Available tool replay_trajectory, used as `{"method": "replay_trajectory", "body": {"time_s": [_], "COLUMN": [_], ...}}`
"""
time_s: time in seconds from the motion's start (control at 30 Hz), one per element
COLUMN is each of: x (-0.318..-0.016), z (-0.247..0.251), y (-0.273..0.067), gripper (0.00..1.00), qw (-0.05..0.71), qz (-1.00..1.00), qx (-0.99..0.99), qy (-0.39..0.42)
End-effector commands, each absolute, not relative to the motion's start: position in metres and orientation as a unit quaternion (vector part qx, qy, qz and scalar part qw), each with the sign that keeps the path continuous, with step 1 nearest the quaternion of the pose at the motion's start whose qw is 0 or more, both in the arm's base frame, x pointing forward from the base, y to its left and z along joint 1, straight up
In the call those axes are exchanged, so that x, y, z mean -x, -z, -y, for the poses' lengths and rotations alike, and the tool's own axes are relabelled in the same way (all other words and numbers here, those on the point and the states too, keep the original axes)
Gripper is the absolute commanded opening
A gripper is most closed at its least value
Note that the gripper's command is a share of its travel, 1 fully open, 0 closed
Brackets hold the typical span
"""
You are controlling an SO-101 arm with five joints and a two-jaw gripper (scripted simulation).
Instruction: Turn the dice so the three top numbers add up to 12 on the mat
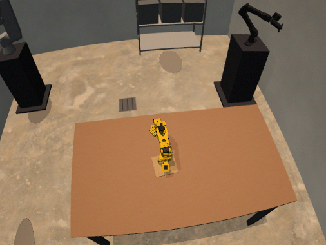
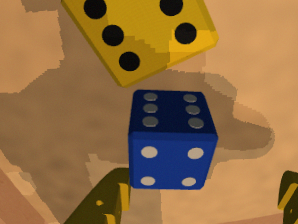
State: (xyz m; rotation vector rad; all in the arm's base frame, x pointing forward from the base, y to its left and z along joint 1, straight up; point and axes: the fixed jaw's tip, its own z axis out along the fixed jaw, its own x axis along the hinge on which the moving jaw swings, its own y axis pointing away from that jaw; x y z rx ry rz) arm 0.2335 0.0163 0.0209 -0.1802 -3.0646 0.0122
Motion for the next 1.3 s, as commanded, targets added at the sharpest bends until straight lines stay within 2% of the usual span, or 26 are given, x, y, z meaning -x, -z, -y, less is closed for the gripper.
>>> {"method": "replay_trajectory", "body": {"time_s": [0.0,0.4,1.27], "x": [-0.243,-0.247,-0.247], "z": [-0.014,-0.014,-0.015], "y": [-0.046,-0.076,-0.077], "gripper": [0.29,0.29,0.29], "qw": [-0.005,-0.038,-0.041], "qz": [0.998,0.997,0.997], "qx": [0.068,0.068,0.068], "qy": [0.000,0.004,0.004]}}
